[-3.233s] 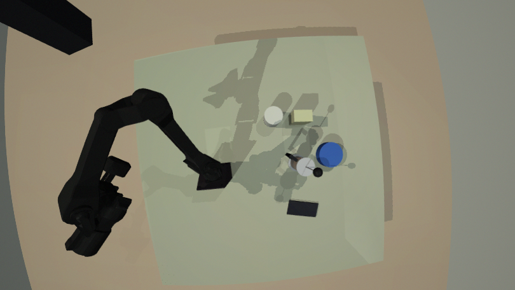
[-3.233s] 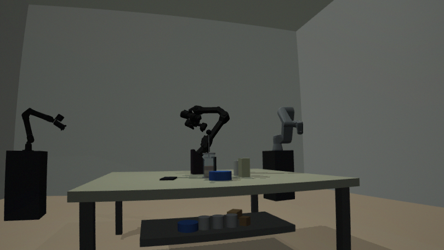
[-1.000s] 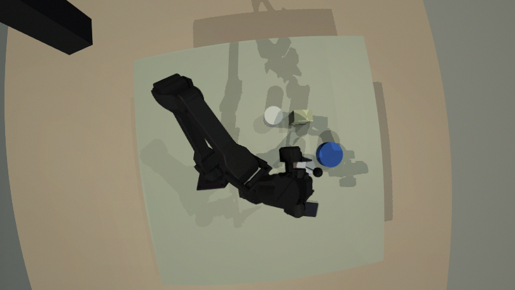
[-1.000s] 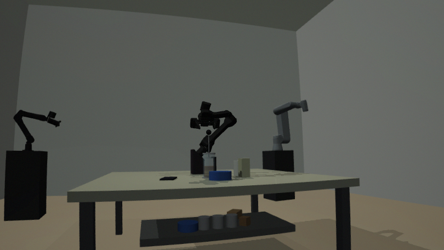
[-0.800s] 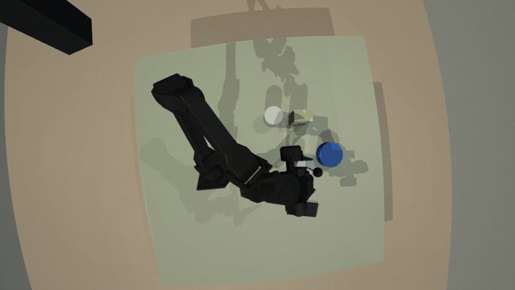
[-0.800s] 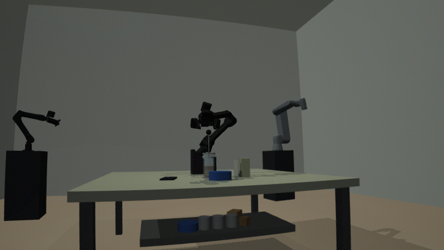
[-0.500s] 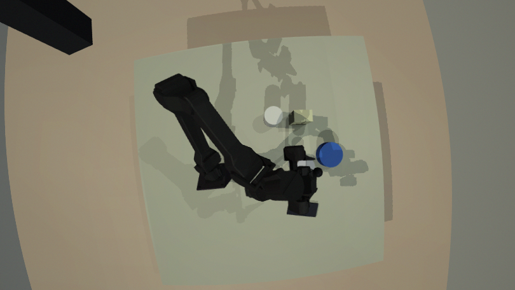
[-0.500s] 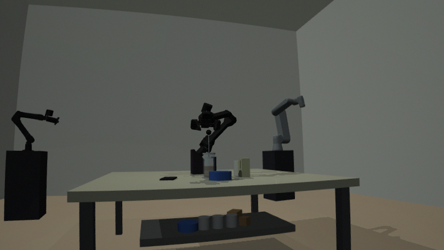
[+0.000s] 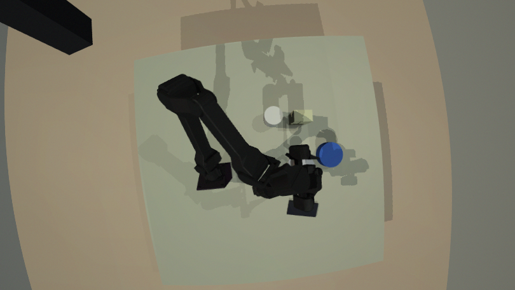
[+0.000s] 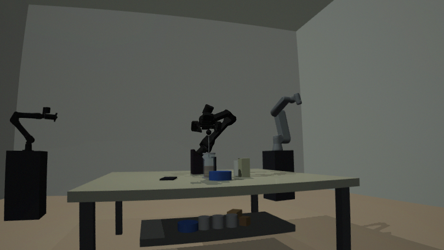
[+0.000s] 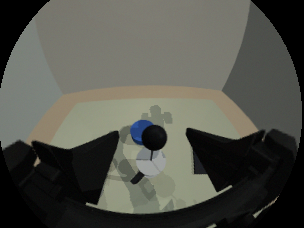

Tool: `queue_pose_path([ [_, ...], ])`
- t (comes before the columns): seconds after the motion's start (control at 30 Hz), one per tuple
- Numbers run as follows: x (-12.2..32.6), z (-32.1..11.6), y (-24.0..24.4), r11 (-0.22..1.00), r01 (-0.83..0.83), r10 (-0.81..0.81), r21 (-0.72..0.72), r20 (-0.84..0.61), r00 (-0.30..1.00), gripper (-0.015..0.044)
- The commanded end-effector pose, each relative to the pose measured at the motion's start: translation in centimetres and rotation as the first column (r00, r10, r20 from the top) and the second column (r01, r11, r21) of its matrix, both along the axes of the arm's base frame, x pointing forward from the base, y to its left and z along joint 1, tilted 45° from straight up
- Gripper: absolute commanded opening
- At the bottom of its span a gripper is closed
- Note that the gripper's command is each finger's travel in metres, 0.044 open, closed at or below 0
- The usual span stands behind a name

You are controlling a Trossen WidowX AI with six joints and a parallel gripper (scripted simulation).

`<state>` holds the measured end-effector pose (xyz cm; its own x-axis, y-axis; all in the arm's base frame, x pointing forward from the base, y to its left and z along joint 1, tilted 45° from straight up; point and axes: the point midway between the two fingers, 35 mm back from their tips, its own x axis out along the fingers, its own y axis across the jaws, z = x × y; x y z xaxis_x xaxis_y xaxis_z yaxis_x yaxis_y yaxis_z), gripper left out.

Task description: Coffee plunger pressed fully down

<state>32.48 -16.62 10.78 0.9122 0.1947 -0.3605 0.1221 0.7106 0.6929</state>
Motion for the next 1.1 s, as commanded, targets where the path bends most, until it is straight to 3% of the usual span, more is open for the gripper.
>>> queue_pose_path([
  [0.0,0.2,-0.1,0.0,1.0,0.006,-0.006,0.002,-0.002,1.0,0.0361],
  [0.3,0.2,-0.1,0.0,1.0,0.006,-0.006,0.002,-0.002,1.0,0.013],
  [1.07,0.7,-1.5,0.9,1.0,0.005,-0.005,0.001,-0.005,1.0,0.013],
])
